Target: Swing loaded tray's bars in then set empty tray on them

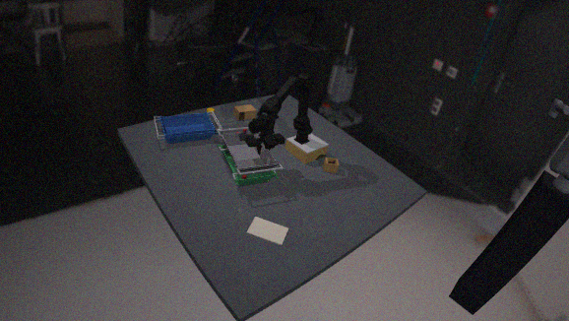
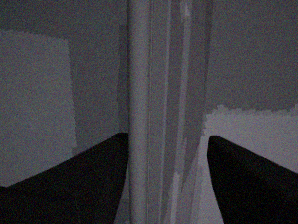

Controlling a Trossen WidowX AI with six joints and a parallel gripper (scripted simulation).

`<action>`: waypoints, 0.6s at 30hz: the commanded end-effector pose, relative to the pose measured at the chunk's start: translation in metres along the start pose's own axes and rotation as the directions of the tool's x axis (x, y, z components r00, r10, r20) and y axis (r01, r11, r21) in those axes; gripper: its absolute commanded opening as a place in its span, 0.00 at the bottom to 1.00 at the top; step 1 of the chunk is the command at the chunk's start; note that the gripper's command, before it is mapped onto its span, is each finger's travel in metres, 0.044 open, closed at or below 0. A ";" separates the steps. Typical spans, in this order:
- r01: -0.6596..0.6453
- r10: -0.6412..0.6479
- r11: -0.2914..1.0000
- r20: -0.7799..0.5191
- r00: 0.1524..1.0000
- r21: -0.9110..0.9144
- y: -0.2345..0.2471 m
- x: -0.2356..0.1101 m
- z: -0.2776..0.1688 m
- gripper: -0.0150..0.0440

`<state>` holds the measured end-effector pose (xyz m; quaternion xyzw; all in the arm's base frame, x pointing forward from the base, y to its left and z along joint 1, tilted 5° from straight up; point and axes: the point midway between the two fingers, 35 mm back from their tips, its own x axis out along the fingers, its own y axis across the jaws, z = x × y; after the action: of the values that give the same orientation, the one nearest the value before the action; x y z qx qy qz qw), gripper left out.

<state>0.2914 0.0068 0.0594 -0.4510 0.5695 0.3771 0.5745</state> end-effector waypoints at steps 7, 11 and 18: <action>-0.006 0.006 1.000 0.001 1.000 0.002 0.001 0.001 0.000 0.80; -0.006 0.006 1.000 0.001 1.000 0.002 0.001 0.001 0.000 0.90; -0.001 0.001 1.000 -0.001 1.000 0.000 0.000 0.000 0.000 1.00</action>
<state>0.2909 0.0068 0.0590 -0.4508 0.5700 0.3774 0.5741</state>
